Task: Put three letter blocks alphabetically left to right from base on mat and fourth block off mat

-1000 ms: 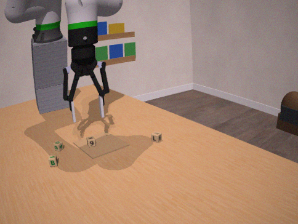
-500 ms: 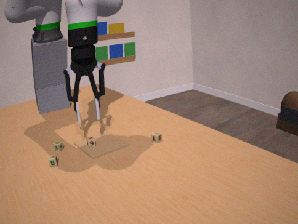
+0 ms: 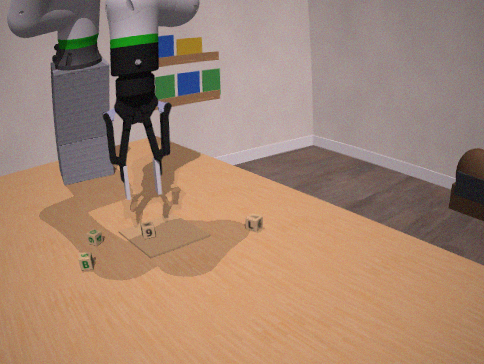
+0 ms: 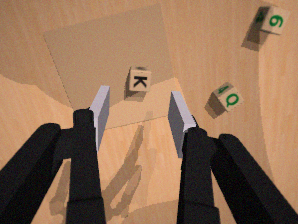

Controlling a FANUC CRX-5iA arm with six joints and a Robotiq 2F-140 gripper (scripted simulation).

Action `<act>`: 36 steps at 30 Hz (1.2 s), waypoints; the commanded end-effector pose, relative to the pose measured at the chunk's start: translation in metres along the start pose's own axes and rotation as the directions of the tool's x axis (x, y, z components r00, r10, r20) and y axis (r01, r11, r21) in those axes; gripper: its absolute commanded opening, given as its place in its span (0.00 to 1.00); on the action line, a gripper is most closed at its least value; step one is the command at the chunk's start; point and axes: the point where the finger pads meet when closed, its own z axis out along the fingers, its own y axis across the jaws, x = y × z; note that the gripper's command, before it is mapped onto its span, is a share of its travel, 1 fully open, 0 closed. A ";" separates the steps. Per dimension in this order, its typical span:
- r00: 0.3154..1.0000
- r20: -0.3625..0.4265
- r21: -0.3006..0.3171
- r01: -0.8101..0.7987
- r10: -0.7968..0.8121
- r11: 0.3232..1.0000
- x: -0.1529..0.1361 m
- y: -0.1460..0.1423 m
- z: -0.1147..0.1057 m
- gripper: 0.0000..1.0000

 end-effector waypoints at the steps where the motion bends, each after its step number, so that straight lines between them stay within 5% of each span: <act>1: 1.000 0.000 0.000 0.000 0.000 1.000 0.000 0.000 0.000 0.37; 36: 1.000 0.001 0.001 0.000 0.000 1.000 0.001 0.000 0.032 0.37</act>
